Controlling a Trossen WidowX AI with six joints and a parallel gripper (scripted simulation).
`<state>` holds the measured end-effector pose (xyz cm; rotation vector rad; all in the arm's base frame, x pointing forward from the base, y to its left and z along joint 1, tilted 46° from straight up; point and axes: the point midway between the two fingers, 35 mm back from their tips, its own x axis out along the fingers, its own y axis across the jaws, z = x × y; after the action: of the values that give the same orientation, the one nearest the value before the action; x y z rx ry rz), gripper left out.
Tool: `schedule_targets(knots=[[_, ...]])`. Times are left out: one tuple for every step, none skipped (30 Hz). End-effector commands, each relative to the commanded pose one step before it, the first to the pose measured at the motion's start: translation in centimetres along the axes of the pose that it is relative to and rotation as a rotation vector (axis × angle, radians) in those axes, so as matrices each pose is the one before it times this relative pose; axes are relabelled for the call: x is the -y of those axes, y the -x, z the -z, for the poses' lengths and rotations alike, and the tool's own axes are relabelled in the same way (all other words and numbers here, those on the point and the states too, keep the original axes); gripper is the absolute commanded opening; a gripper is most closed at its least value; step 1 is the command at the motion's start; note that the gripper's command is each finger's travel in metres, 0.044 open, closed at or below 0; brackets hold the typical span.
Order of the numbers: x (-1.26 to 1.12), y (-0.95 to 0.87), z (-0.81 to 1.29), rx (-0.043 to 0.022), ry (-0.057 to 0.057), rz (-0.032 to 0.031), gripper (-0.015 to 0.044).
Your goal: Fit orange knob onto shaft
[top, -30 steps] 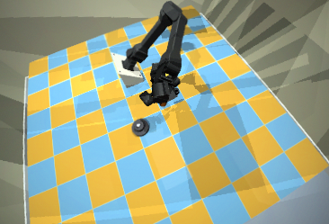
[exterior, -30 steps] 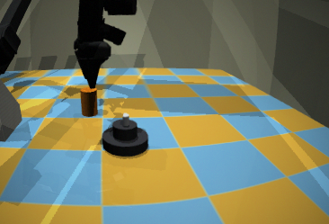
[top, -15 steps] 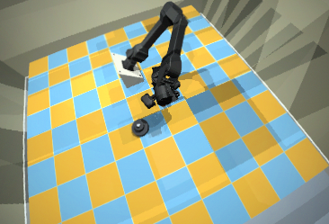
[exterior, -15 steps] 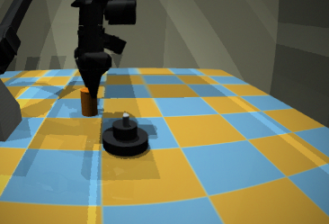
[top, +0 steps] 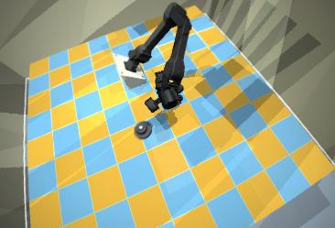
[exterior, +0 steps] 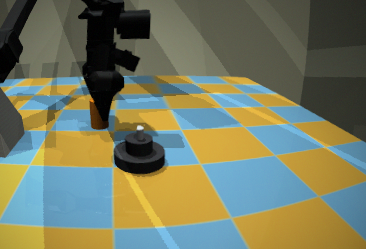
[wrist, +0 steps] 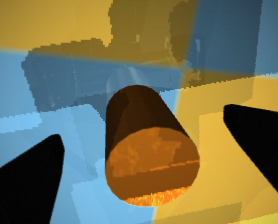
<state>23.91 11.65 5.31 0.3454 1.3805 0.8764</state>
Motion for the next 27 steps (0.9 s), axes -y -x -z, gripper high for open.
schedule_targets(knots=[[-0.03, -0.944, 0.298, -0.00814, -0.0119, -0.00744, 0.044], [-0.015, -0.157, 0.015, 0.00006, 0.0, -0.0004, 0.044], [-0.016, -0.156, 0.016, 0.00006, 0.0, -0.00042, 0.044], [-0.017, -0.156, 0.017, 0.00006, 0.0, -0.00044, 0.044], [-0.017, -0.155, 0.018, 0.00006, 0.0, -0.00046, 0.044], [-0.018, -0.155, 0.019, 0.00006, 0.0, -0.00049, 0.044], [-0.019, -0.155, 0.02, 0.00006, 0.0, -0.00051, 0.044], [-0.016, -0.122, 0.016, 0.00004, 0.0, -0.00042, 0.044], [-0.01, -0.073, 0.01, 0.00003, 0.0, -0.00026, 0.044], [-0.003, -0.024, 0.003, 0.00001, 0.0, -0.00009, 0.044], [0.0, 0.0, 0.0, 0.0, 0.0, 0.0, 0.0414], [0.0, 0.0, 0.0, 0.0, 0.0, 0.0, 0.0387], [0.0, 0.0, 0.0, 0.0, 0.0, 0.0, 0.0361], [0.0, 0.0, 0.0, 0.0, 0.0, 0.0, 0.0335], [0.0, 0.0, 0.0, 0.0, 0.0, 0.0, 0.0309], [0.0, 0.0, 0.0, 0.0, 0.0, 0.0, 0.0282], [0.0, 0.0, 0.0, 0.0, 0.0, 0.0, 0.0256], [0.0, 0.0, 0.0, 0.0, 0.0, 0.0, 0.023], [0.0, 0.0, 0.0, 0.0, 0.0, 0.0, 0.0204], [0.0, 0.0, 0.0, 0.0, 0.0, 0.0, 0.0177], [0.0, 0.0, 0.0, 0.0, 0.0, 0.0, 0.0151], [0.0, 0.0, 0.0, 0.0, 0.0, 0.0, 0.0145], [0.0, 0.0, 0.0, 0.0, 0.0, 0.0, 0.0138], [0.0, 0.0, 0.0, 0.0, 0.0, 0.0, 0.0131], [0.0, 0.0, 0.0, 0.0, 0.0, 0.0, 0.0125], [0.0, 0.0, 0.0, 0.0, 0.0, 0.0, 0.0118], [0.0, 0.0, 0.0, 0.0, 0.0, 0.0, 0.0092]])
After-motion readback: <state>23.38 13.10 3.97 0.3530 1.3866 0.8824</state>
